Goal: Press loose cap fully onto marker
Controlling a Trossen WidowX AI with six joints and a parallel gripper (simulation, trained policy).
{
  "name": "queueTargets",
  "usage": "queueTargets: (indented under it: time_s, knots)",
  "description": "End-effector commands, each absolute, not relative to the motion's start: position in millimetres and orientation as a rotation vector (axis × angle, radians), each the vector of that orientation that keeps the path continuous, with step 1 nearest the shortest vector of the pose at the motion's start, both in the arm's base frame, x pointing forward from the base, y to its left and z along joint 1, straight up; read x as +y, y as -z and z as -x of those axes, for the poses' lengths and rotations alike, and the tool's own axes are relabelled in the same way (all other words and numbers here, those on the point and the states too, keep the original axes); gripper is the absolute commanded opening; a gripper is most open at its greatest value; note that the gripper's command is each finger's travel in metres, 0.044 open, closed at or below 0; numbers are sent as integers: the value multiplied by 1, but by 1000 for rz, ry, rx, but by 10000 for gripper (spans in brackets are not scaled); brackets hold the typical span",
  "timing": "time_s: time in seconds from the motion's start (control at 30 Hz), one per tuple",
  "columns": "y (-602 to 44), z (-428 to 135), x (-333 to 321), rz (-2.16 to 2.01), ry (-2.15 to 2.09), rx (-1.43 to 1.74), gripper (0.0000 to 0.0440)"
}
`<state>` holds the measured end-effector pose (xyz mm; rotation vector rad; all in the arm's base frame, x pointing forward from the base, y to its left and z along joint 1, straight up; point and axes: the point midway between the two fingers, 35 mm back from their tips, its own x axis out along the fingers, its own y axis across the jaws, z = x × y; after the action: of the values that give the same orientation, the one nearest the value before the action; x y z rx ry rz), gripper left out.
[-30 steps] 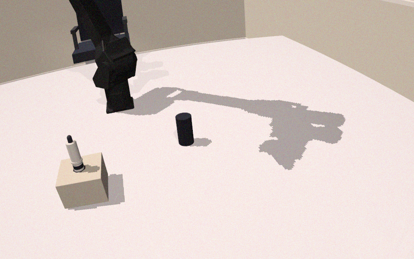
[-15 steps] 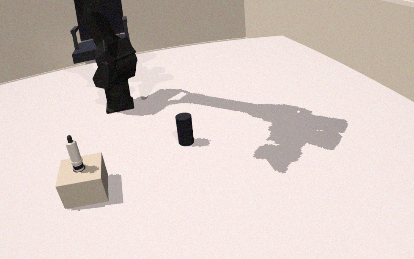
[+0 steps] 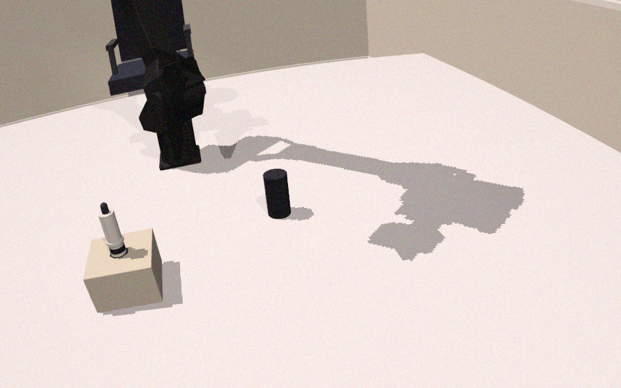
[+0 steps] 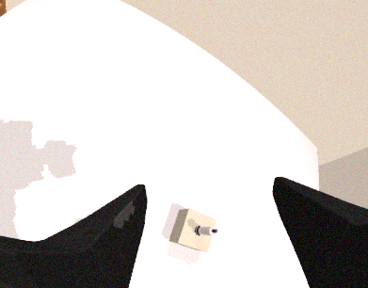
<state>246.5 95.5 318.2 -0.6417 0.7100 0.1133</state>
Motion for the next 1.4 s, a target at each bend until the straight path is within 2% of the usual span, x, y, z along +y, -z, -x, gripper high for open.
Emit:
queueTargets:
  time_s: [0.0, 1.37]
  knots:
    - [-309, -248, 100, 623, -126, 751, 319]
    - [-227, -251, 125, 388, -160, 1187, 322]
